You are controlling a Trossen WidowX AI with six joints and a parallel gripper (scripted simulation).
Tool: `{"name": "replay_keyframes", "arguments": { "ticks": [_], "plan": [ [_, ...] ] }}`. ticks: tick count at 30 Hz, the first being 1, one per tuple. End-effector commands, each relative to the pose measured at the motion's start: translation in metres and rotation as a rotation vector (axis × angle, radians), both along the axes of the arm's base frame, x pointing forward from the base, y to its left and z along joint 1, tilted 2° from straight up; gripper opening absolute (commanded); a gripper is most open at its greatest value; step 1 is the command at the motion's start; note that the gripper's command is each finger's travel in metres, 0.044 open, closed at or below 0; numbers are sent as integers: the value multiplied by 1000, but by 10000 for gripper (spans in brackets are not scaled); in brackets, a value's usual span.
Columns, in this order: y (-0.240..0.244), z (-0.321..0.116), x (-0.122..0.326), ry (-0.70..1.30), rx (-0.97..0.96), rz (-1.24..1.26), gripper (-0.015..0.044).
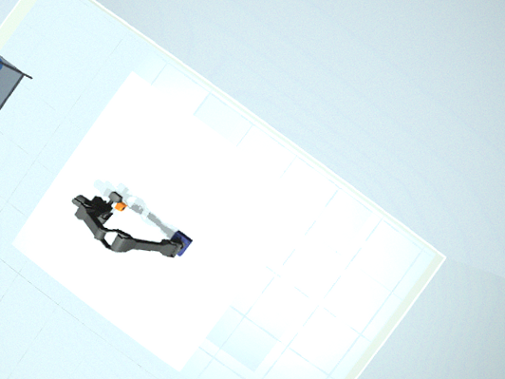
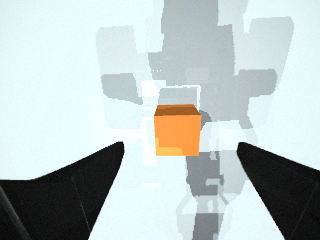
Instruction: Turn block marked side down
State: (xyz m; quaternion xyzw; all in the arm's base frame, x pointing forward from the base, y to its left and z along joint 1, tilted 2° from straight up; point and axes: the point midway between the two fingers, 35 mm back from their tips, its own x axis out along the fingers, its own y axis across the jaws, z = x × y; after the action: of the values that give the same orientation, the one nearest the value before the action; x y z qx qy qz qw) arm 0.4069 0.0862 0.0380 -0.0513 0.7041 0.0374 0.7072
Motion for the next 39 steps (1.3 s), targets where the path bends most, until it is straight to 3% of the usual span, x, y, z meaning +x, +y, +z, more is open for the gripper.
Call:
{"name": "replay_keyframes", "arguments": {
  "ticks": [1, 19, 28, 39],
  "plan": [
    [1, -6, 0, 2, 4, 2, 440],
    [0, -33, 0, 2, 4, 2, 440],
    [0, -33, 0, 2, 4, 2, 204],
    [0, -33, 0, 2, 4, 2, 130]
  ]
}}
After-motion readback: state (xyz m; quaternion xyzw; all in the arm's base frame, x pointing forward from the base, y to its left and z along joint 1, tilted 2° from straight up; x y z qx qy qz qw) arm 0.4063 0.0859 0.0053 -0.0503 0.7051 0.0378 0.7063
